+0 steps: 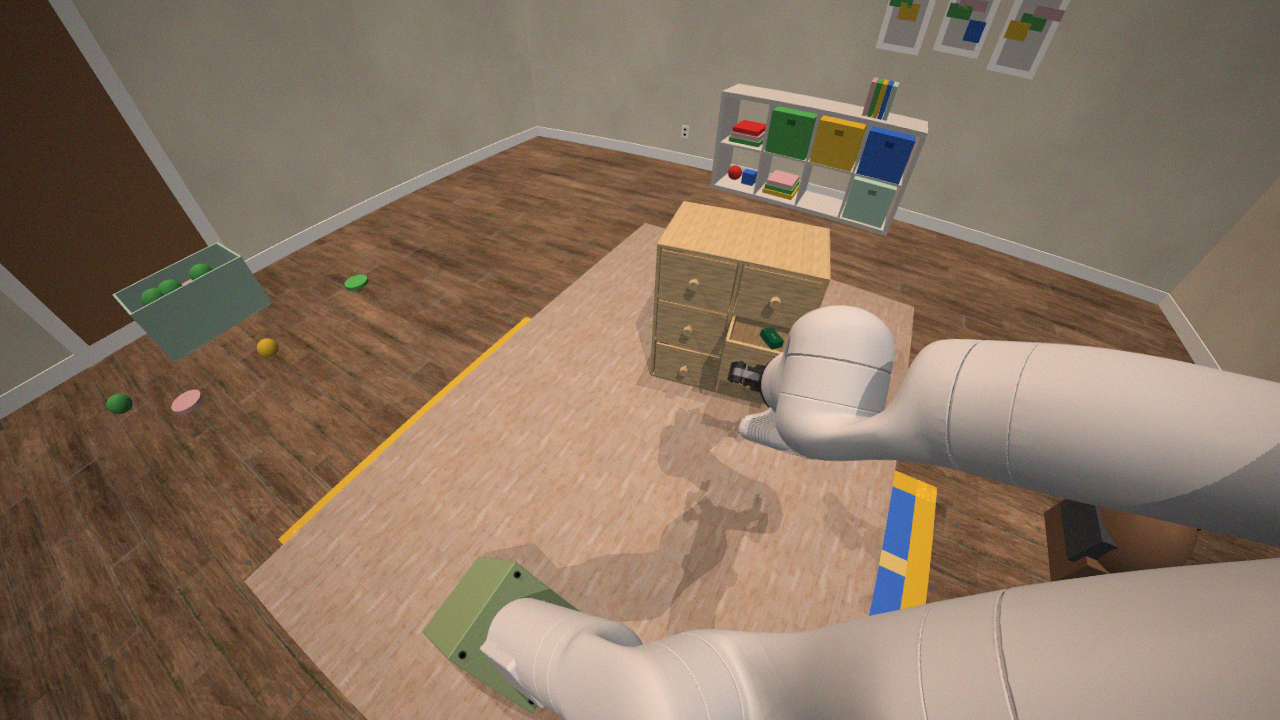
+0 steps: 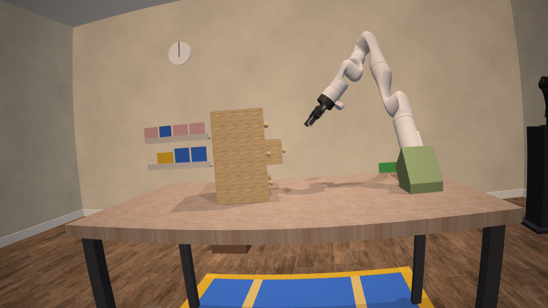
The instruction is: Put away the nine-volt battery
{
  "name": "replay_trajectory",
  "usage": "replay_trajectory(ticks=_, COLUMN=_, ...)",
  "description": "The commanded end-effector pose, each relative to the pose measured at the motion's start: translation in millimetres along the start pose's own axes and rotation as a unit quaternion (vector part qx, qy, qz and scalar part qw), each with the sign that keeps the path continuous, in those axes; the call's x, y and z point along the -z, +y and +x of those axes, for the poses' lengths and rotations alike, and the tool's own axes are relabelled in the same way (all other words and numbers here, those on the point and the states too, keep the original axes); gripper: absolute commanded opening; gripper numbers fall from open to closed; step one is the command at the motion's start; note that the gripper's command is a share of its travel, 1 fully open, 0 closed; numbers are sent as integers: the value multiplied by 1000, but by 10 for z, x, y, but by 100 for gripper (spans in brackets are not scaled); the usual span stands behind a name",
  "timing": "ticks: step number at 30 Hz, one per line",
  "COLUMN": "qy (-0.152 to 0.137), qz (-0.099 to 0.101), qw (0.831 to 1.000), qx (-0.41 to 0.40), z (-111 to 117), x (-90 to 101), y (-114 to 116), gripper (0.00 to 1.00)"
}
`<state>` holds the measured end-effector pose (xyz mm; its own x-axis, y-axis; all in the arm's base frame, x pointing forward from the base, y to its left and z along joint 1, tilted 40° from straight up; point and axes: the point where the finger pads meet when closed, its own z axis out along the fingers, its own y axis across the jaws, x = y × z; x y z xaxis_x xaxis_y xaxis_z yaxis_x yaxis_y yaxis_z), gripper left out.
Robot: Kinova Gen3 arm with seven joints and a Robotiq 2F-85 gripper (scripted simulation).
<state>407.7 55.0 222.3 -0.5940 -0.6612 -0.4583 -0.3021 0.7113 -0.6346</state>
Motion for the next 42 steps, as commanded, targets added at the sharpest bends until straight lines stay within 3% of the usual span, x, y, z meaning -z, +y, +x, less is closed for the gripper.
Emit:
replay_trajectory(ticks=1, qy=-1, qz=2, qw=1000, qx=3, z=-39, x=8, y=-18, gripper=100)
replay_trajectory(ticks=18, qy=34, qz=1, qw=999, qx=3, z=-60, x=37, y=-10, gripper=100)
replay_trajectory(ticks=33, qy=95, qz=1, qw=995, qx=3, z=-100, x=84, y=-7, gripper=100)
replay_trajectory(ticks=36, qy=96, qz=3, qw=995, qx=0, z=-131, x=83, y=-19, gripper=100)
replay_trajectory(ticks=42, qy=132, qz=2, qw=991, qx=4, z=-153, x=109, y=-19, gripper=100)
